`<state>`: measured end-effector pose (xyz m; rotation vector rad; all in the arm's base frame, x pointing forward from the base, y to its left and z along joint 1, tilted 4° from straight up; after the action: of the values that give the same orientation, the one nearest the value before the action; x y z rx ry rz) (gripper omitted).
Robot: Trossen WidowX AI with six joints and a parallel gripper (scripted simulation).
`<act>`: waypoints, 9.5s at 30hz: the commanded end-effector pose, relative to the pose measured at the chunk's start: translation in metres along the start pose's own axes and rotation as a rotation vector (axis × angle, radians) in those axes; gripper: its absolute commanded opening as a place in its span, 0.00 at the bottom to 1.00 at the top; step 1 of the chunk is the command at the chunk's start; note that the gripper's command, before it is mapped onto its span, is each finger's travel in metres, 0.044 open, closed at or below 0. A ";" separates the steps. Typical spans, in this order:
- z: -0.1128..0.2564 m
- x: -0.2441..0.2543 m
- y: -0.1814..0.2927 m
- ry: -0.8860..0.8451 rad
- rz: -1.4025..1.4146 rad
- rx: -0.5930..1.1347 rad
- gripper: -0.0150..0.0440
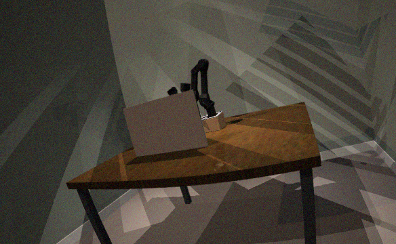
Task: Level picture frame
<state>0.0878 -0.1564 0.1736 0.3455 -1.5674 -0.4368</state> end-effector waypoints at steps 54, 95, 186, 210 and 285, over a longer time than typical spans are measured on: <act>-0.080 0.017 0.013 -0.037 0.063 0.032 0.69; -0.164 -0.031 -0.016 -0.043 0.062 0.035 0.69; -0.202 -0.028 -0.013 -0.046 0.062 0.037 0.25; -0.202 -0.020 -0.011 -0.046 0.062 0.037 0.25; -0.202 -0.021 -0.004 -0.046 0.061 0.037 0.25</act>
<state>0.2902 -0.1628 0.1549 0.3240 -1.6196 -0.3755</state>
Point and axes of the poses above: the point midway between the two fingers, 35 mm back from their tips, its own z axis back along the fingers, its own x axis across the jaws, y = z × x, the point moved 6 cm from there along z, back along the fingers, and after that the axes turned 11 degrees about -z, right-handed, at the moved point
